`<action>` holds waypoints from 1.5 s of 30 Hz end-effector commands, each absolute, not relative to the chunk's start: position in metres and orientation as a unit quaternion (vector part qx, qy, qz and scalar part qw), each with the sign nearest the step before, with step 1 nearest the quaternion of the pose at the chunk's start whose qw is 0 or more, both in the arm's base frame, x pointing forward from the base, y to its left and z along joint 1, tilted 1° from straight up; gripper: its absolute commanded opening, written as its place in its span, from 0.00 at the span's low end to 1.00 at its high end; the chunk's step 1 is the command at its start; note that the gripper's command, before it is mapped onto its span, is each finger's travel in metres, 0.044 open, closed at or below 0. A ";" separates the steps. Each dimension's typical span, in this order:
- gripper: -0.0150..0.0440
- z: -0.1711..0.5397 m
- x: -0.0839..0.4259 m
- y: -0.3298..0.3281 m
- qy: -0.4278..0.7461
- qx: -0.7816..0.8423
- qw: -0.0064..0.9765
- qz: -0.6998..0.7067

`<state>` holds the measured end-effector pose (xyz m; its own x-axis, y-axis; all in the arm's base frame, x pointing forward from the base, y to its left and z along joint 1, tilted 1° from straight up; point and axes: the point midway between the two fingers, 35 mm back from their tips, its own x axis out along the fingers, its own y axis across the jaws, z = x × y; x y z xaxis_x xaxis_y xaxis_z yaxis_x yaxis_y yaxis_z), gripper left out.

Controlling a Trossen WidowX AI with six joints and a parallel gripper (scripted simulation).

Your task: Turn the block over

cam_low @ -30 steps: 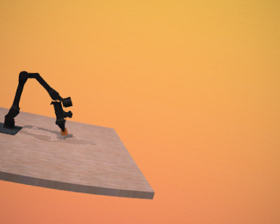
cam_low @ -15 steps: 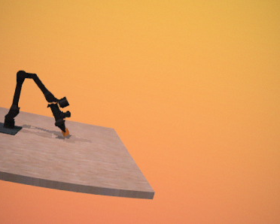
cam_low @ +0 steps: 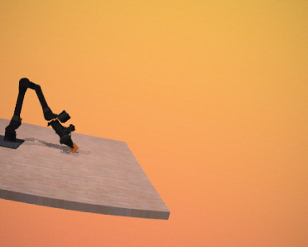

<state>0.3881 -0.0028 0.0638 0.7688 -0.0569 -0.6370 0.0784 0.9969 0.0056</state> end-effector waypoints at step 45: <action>0.92 0.059 0.372 -0.004 0.225 0.010 0.974 -0.041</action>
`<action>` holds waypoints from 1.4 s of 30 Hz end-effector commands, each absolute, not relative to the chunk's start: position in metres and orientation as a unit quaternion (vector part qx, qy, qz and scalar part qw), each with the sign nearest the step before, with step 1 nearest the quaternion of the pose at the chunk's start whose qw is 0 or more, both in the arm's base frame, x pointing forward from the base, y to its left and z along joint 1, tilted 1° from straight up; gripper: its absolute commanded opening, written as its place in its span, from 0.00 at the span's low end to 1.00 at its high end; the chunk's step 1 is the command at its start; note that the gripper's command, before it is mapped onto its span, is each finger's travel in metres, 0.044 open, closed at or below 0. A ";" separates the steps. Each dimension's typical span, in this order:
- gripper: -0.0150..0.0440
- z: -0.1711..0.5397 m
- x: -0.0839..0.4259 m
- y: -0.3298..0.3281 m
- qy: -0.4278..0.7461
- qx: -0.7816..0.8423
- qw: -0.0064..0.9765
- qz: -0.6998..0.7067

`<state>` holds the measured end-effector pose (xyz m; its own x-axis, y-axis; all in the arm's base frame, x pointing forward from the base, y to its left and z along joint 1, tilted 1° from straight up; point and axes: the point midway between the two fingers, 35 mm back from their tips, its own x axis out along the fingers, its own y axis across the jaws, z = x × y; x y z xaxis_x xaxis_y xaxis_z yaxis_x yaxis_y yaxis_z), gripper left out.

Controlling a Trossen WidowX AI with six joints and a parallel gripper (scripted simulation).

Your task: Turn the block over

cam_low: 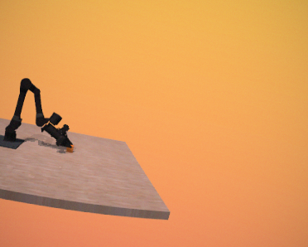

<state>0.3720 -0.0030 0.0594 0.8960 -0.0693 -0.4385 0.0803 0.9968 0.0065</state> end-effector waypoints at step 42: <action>1.00 0.075 0.385 -0.004 0.324 0.018 0.945 -0.042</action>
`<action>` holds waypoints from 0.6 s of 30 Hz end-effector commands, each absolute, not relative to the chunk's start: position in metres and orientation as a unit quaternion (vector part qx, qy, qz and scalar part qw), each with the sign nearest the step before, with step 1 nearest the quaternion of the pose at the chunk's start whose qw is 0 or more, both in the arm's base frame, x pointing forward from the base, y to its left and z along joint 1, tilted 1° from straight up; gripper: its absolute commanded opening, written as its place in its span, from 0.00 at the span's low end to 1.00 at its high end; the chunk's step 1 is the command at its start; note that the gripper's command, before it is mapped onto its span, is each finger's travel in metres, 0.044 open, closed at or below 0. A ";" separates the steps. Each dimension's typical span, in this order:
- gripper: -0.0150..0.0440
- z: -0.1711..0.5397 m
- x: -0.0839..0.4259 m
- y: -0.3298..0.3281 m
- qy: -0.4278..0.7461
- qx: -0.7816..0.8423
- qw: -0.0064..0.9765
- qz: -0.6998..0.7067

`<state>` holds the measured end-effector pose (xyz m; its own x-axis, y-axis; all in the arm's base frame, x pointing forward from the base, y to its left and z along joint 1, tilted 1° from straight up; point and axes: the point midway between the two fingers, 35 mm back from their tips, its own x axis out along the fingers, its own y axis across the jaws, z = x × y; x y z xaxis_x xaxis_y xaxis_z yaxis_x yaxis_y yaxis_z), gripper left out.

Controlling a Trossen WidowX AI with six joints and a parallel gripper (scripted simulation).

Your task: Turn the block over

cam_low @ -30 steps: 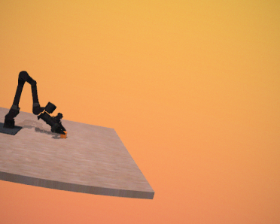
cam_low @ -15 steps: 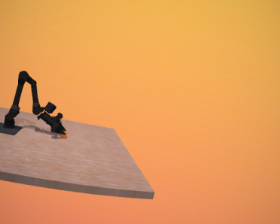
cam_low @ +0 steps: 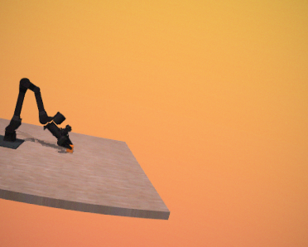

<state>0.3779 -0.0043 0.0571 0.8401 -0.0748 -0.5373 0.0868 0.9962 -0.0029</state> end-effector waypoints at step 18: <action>1.00 0.129 0.350 -0.002 0.480 0.021 0.876 -0.037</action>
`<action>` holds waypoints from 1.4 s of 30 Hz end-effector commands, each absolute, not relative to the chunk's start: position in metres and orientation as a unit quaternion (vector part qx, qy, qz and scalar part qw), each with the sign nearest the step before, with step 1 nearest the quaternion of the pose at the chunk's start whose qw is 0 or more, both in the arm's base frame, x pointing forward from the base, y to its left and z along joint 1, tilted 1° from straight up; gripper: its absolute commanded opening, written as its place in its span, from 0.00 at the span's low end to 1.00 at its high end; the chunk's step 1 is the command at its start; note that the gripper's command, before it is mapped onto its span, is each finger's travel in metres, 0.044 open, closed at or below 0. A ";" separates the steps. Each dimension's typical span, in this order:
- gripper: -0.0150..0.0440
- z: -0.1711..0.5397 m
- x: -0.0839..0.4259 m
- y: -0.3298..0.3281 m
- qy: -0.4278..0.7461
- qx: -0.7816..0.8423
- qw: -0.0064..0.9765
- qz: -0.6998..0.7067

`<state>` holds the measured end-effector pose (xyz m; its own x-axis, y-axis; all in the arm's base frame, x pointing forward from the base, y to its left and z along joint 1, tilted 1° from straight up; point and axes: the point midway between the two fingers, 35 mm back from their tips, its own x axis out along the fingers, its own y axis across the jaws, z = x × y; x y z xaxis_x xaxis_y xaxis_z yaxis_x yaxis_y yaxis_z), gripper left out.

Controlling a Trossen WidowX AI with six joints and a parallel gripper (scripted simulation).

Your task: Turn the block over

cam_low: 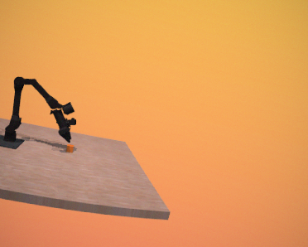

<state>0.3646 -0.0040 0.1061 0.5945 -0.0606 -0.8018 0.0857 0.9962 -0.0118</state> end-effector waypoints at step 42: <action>1.00 0.116 0.392 -0.004 0.687 0.029 0.726 -0.030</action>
